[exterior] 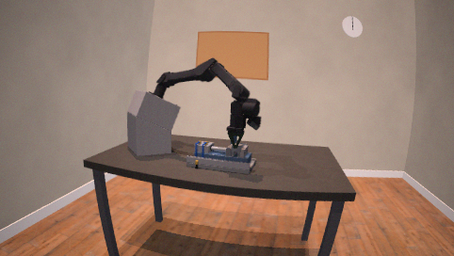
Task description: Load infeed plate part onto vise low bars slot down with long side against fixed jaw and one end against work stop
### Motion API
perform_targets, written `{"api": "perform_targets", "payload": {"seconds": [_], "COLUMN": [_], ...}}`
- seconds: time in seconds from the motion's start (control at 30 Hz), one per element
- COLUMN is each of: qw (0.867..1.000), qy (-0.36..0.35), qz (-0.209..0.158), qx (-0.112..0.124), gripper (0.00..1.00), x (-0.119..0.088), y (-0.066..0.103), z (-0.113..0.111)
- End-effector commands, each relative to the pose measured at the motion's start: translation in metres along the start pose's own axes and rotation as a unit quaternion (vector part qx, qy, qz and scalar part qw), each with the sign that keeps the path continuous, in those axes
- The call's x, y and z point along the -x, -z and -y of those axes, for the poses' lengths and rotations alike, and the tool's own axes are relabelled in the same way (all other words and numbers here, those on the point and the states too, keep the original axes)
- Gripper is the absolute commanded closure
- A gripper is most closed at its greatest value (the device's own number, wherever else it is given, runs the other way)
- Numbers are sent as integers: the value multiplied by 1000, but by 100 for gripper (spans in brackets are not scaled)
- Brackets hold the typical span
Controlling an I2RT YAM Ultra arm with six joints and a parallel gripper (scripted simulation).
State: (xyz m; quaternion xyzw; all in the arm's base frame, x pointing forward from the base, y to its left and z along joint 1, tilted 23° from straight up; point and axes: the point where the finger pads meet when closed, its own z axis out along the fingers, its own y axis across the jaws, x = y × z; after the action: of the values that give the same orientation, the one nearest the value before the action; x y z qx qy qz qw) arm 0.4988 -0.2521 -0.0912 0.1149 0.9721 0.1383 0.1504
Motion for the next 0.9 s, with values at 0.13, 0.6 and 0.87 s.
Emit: {"api": "perform_targets", "payload": {"seconds": [0.13,0.6,0.87], "qw": [1000,1000,1000], "qy": [-1,-1,-2], "qz": [11,8,9], "qx": [-7,-6,-5], "gripper": [100,100,100], "x": [5,4,4], "y": [10,8,10], "z": [1,-2,-5]}}
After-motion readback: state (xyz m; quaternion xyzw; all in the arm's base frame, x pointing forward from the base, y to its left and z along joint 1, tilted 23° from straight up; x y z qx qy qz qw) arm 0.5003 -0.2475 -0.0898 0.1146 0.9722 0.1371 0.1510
